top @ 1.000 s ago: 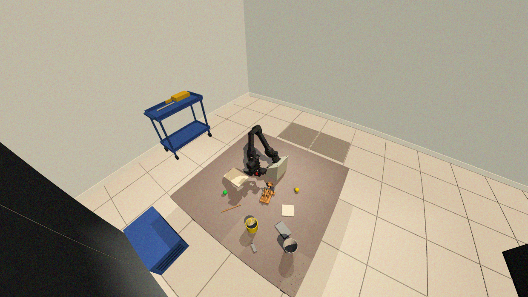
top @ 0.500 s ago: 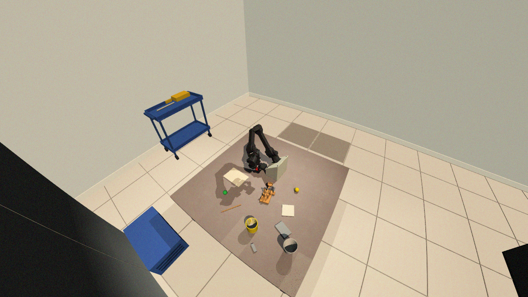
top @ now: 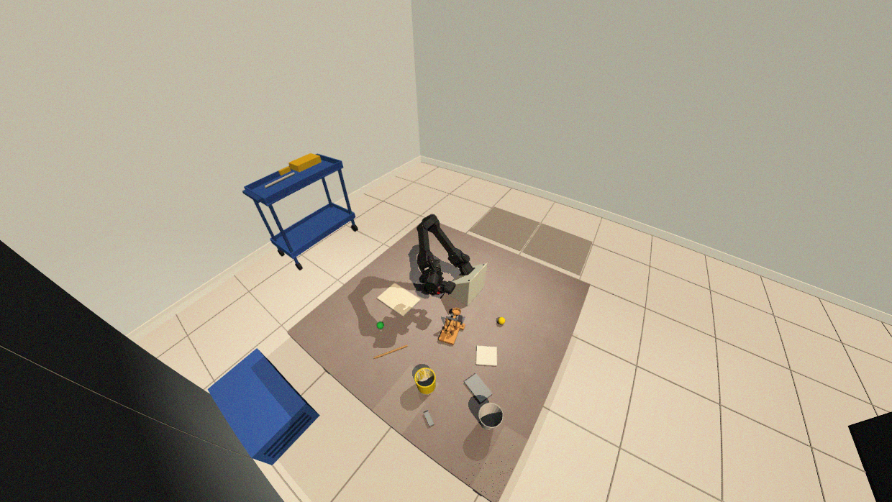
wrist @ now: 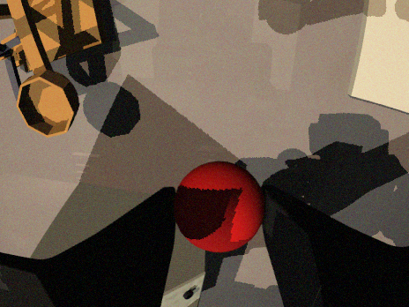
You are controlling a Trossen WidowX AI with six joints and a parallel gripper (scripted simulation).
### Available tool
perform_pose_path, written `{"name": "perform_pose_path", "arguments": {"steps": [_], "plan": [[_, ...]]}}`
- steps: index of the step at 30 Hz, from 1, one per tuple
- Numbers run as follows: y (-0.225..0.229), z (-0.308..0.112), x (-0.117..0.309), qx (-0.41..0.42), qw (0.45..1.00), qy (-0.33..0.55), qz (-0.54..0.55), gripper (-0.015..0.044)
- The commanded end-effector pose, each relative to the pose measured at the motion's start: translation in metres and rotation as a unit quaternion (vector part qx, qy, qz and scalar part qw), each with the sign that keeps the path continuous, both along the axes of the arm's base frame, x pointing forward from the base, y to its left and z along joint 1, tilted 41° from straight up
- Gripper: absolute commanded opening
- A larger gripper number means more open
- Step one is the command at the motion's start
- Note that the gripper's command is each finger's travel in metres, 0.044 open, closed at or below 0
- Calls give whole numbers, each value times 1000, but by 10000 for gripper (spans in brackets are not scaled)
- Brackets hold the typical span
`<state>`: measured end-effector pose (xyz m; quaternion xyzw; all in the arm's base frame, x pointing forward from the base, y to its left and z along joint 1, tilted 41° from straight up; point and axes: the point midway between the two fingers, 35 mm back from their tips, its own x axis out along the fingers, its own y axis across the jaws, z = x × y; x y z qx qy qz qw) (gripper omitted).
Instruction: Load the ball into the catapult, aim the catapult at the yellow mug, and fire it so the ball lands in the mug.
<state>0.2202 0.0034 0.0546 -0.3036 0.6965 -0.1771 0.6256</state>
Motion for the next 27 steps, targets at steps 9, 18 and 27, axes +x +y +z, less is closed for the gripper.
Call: {"name": "perform_pose_path", "arguments": {"steps": [9,18,27], "plan": [[25,-28,7,-6,999,46,-2,0],[43,-54,7,-18,996,82,-4,0],[59,-81,5,-32,993,115,-8,0]]}}
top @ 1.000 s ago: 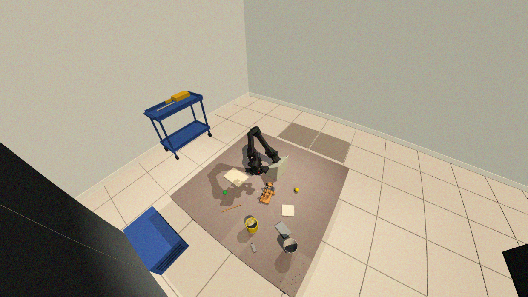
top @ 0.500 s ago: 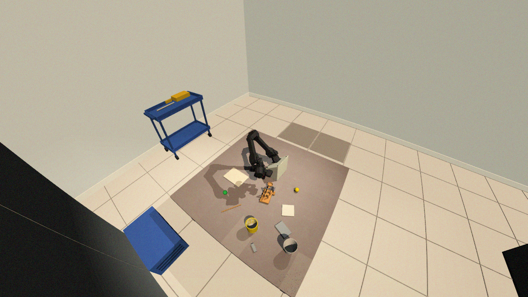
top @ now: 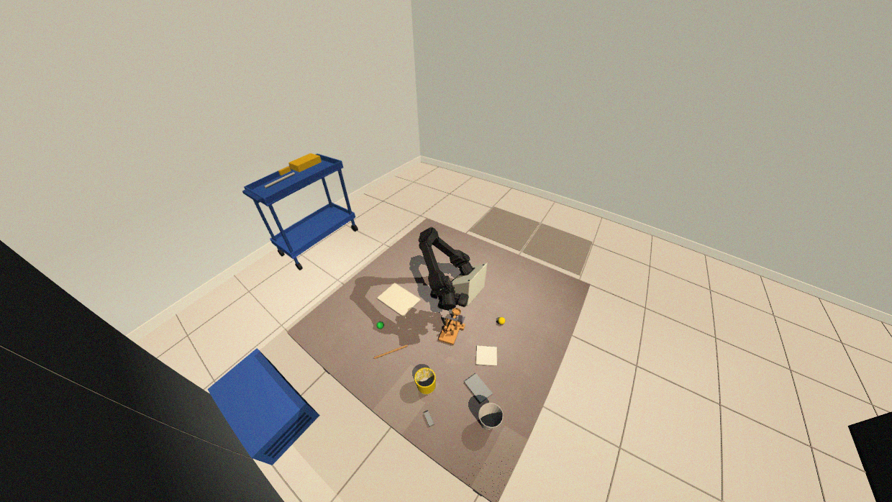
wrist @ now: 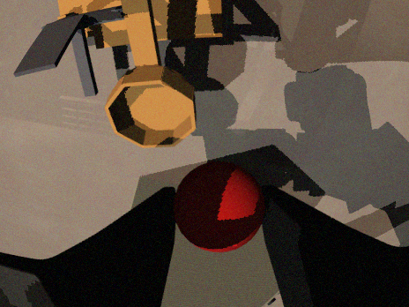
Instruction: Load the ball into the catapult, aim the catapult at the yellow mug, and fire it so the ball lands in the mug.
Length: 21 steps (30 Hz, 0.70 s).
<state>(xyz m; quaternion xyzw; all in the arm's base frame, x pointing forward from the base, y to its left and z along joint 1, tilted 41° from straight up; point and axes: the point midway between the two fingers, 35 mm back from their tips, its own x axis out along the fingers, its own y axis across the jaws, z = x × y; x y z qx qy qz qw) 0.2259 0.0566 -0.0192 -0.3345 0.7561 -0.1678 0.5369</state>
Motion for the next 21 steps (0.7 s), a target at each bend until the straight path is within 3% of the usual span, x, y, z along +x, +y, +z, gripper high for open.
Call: {"name": "perform_pose_path", "arguments": {"steps": [1,21], "plan": [[7,-10,-1,-5,1000,11,-2,0],[5,-46,-5,-19,999,33,-5,0]]}}
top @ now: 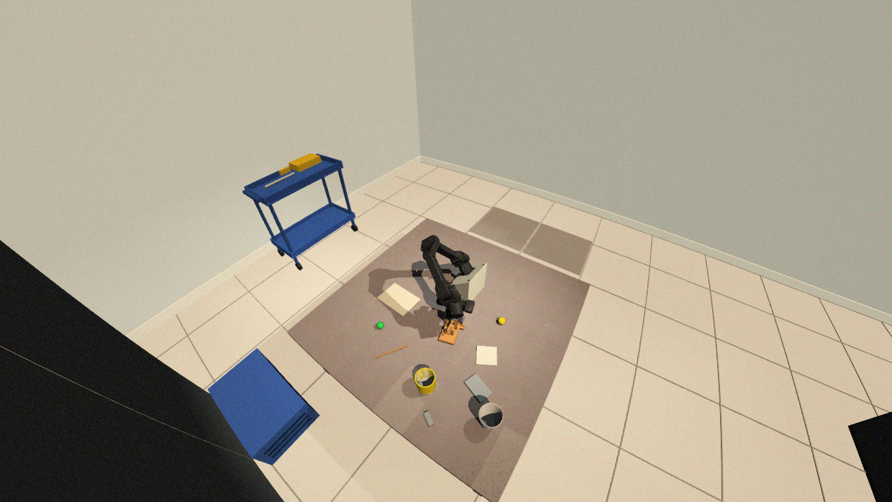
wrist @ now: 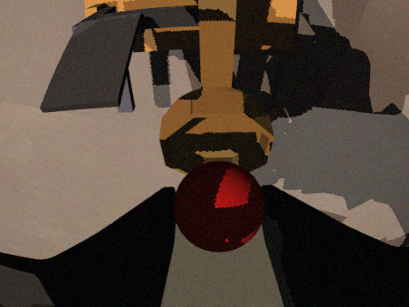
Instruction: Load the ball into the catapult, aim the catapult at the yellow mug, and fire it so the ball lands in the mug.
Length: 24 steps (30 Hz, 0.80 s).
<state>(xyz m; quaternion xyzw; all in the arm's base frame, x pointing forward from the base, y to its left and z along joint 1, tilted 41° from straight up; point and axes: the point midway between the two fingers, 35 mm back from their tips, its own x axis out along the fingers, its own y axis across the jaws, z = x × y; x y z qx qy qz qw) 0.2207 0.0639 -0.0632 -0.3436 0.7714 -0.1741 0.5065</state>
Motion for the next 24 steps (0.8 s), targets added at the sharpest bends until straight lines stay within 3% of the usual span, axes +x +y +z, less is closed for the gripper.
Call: {"name": "perform_pose_path", "arguments": {"steps": [1,13,24], "plan": [[-4,-4,0,-1,1000,2,2,0],[-6,-7,1,0,1000,-1,0,0],[2,0,2,1,1000,-1,0,289]]}}
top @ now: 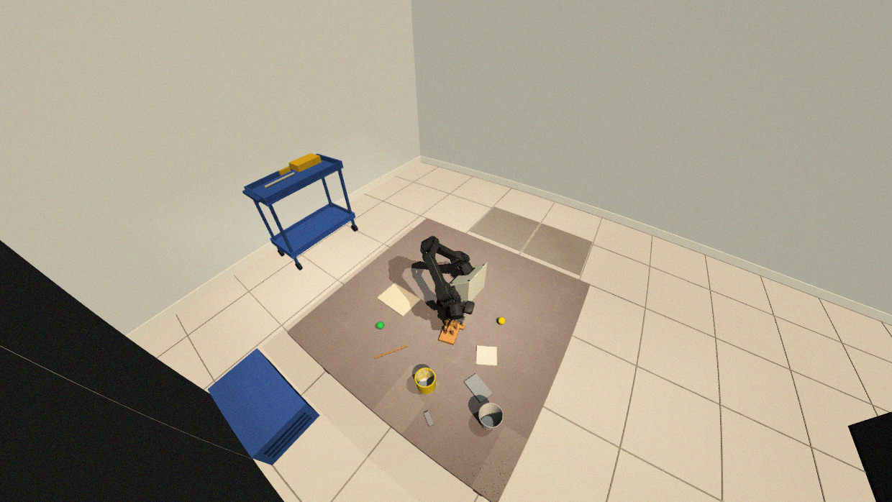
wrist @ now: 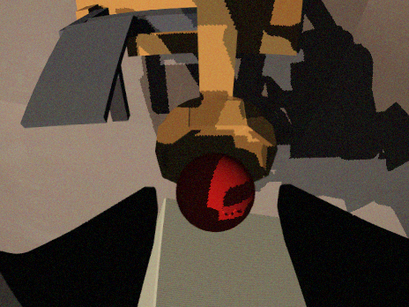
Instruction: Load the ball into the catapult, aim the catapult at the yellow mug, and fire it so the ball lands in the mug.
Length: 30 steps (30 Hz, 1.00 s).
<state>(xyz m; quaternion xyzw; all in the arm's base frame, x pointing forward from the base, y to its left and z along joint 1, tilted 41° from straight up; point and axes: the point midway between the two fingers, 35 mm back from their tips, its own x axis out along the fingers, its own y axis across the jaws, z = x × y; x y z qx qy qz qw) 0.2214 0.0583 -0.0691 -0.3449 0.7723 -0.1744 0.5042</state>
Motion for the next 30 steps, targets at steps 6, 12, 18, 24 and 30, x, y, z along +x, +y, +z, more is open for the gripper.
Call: {"name": "perform_pose_path", "arguments": {"steps": [6,12,18,24,30], "plan": [[69,79,-6,3,1000,0,2,440],[74,62,15,31,999,-20,29,440],[101,50,61,91,989,-74,89,440],[130,48,110,137,970,-136,150,440],[158,57,161,167,941,-204,210,440]]}}
